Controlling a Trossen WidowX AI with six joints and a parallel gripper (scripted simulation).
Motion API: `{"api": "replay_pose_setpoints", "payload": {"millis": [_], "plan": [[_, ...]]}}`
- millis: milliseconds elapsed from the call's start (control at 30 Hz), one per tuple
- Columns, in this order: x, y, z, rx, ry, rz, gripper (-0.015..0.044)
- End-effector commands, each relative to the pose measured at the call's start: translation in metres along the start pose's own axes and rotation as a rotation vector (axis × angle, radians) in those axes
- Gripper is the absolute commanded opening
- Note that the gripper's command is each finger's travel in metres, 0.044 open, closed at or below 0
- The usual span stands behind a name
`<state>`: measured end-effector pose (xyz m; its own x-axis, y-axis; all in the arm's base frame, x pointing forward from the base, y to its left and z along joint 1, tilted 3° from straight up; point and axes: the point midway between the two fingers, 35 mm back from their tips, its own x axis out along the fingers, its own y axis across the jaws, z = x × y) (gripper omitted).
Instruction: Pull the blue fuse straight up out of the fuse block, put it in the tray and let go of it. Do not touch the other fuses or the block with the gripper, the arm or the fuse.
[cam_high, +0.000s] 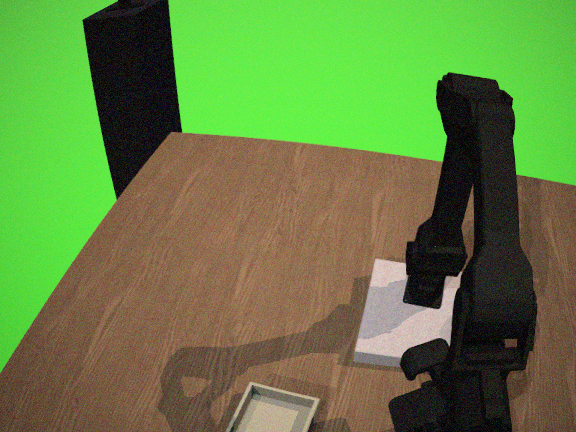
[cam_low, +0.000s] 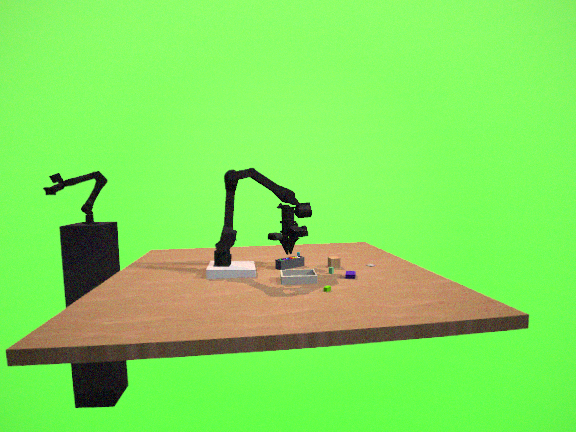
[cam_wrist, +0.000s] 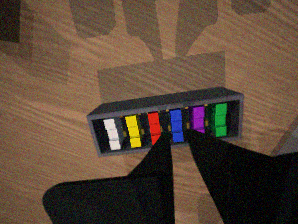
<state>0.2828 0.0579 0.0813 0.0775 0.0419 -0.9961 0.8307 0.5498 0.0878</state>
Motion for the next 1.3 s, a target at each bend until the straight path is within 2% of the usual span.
{"api": "replay_pose_setpoints", "payload": {"millis": [0, 1267], "plan": [[0.007, -0.002, -0.001, 0.003, 0.004, -0.01, 0.0069], [0.025, -0.003, -0.001, 0.003, 0.004, -0.01, 0.0069]]}}
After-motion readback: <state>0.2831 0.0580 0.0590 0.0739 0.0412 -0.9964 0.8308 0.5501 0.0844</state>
